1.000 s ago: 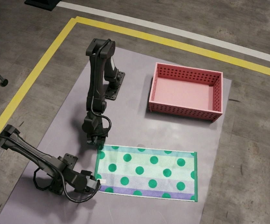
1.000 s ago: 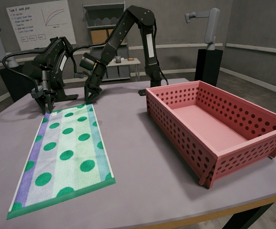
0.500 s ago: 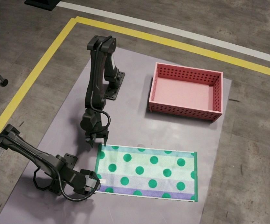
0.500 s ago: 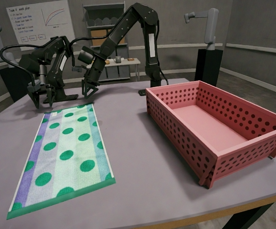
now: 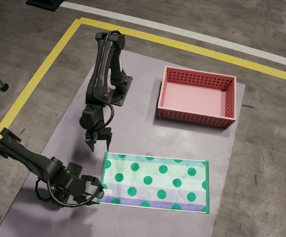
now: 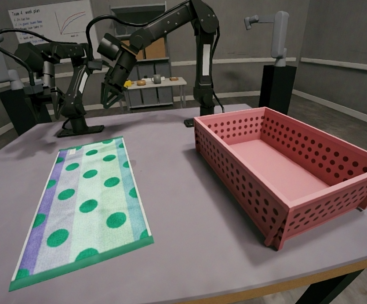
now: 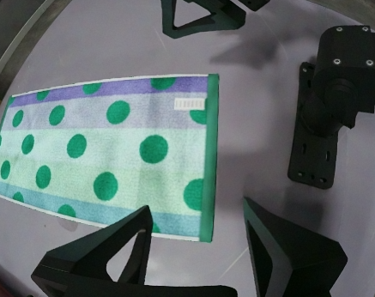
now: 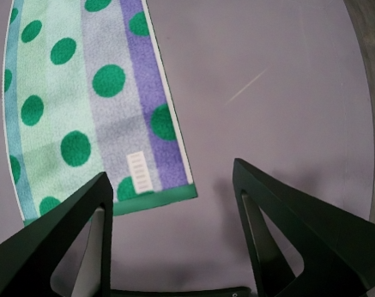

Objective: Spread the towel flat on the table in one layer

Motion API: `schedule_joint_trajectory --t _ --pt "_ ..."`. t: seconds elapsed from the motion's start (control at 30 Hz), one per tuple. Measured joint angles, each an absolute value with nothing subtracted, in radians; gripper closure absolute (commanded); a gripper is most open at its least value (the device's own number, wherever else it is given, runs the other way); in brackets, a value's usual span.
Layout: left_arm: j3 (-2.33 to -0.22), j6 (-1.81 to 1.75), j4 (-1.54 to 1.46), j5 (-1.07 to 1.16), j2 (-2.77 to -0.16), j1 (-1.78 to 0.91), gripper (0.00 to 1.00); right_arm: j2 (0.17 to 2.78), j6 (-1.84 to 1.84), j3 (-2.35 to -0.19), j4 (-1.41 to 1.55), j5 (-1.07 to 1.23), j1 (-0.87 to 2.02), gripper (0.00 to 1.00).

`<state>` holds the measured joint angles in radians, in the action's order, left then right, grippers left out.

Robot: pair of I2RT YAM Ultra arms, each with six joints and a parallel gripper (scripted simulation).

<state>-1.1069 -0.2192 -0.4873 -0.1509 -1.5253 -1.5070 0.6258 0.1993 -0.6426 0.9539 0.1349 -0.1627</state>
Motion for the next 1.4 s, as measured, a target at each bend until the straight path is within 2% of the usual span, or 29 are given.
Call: schedule_joint_trajectory --t 0.37,1.4 --pt "-1.139 -0.219 -0.575 -0.151 -1.525 -1.507 0.36 0.629 0.199 -0.673 1.019 0.135 -0.163 0.36" --pt "-1.139 -0.219 -0.584 -0.151 -1.525 -1.507 0.36 0.629 0.199 -0.673 1.024 0.135 -0.163 0.36"
